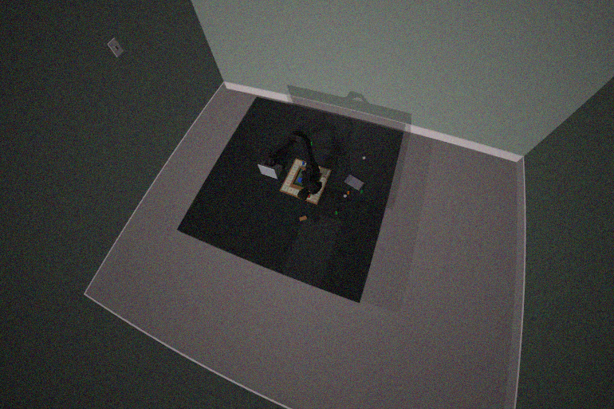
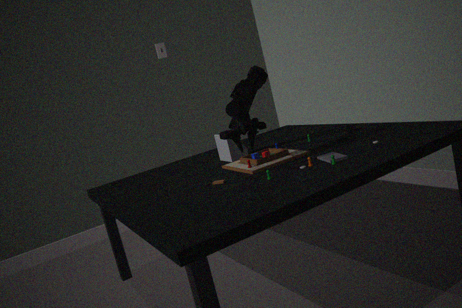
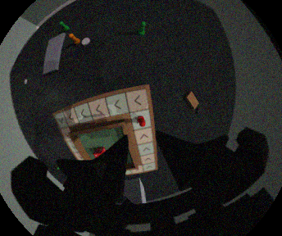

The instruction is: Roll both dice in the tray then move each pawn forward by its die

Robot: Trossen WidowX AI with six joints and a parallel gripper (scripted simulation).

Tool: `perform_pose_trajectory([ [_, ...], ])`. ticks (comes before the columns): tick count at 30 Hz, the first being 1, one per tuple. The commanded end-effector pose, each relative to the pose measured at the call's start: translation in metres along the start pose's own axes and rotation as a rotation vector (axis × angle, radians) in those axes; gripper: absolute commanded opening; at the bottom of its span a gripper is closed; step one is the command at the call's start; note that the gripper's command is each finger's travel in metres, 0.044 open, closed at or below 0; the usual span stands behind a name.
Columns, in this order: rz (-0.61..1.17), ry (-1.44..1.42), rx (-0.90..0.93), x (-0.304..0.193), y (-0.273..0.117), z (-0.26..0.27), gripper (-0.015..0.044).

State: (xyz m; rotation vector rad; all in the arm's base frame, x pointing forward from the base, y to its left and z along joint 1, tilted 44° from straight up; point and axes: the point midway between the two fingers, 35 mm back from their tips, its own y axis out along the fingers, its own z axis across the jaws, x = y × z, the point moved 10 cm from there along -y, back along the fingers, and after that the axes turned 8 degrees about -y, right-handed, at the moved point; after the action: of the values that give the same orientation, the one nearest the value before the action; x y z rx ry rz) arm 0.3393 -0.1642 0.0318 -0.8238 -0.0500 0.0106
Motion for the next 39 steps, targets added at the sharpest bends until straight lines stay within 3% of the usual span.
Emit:
perform_pose_trajectory([
  [1, -0.009, -0.092, 0.012, 0.001, 0.003, -0.009, 0.0200],
  [39, -0.009, -0.092, 0.014, 0.001, 0.057, -0.008, 0.0200],
])
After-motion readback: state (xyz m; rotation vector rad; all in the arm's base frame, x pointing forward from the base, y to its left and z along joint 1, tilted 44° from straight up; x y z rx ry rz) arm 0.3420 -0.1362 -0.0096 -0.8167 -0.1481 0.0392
